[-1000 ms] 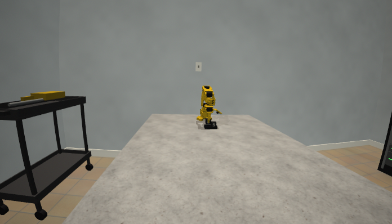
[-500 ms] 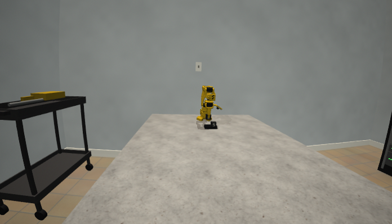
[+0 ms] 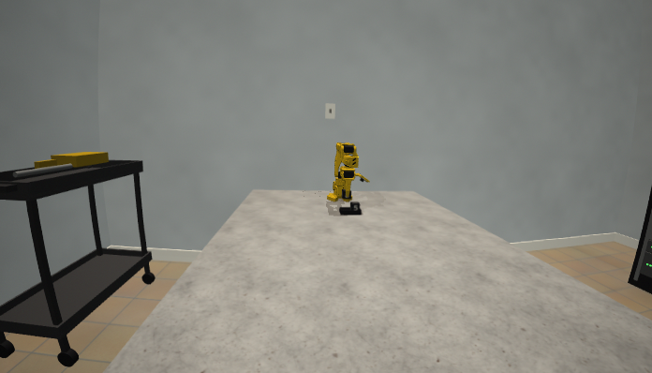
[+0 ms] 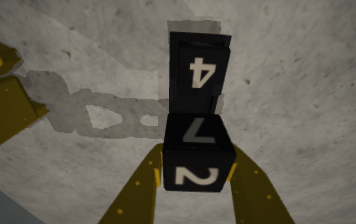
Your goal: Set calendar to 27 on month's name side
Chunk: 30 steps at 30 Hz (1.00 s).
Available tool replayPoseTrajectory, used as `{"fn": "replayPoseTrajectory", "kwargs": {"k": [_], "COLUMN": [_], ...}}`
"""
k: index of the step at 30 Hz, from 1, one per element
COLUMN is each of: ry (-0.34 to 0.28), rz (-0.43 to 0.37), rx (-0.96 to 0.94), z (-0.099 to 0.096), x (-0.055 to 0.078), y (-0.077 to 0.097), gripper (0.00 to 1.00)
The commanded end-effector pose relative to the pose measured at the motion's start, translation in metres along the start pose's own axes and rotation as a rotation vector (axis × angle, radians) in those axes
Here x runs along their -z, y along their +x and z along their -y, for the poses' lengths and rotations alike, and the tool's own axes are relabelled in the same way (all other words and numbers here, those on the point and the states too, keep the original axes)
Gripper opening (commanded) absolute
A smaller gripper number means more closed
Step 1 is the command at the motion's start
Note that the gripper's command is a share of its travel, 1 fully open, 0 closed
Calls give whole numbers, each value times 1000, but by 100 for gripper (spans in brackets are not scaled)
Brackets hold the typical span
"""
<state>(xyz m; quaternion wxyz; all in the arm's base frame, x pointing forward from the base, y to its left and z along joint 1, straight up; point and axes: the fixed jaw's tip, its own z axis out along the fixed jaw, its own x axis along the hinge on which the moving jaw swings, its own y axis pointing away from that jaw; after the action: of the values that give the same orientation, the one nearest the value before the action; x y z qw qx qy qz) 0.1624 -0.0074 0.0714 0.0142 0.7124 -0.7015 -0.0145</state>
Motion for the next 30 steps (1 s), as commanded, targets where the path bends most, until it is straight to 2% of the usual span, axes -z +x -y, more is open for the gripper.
{"fn": "replayPoseTrajectory", "kwargs": {"k": [1,10,14,18,20,30], "ry": [69,69,69,69,69,67], "rz": [-2,-2,-2,-1,-1,1], "rx": [11,-15,-75,-173,-173,-519], "z": [6,7,9,9,9,-3], "x": [11,10,9,7,7,-1], "y": [-1,3,14,31,31,95], "gripper": [0,0,0,0,0,0]}}
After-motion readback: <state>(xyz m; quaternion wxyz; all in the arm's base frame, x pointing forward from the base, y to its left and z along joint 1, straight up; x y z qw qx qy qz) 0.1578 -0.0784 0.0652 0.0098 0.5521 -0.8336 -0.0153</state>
